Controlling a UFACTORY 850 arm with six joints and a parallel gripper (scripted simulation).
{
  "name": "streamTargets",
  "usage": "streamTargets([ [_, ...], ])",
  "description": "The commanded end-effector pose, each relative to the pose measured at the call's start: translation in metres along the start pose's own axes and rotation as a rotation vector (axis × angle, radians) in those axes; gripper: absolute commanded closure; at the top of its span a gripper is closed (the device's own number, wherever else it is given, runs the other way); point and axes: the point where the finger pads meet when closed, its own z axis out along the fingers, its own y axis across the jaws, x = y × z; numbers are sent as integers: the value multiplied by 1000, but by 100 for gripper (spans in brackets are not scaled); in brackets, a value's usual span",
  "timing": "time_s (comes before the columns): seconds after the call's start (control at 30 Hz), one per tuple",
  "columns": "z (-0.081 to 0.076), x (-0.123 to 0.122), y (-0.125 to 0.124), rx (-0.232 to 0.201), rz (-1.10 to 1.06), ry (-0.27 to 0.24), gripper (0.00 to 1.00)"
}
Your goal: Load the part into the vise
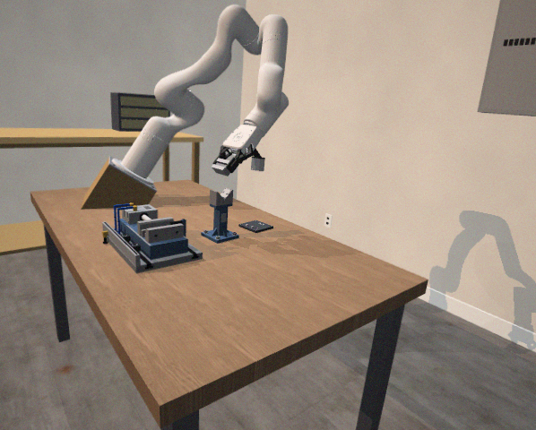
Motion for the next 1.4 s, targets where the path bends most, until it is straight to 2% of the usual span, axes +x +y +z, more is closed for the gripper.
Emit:
streamTargets([
  [0.0,0,0,1,-1,1,0,100],
  [1.37,22,22,1,-1,1,0,100],
])
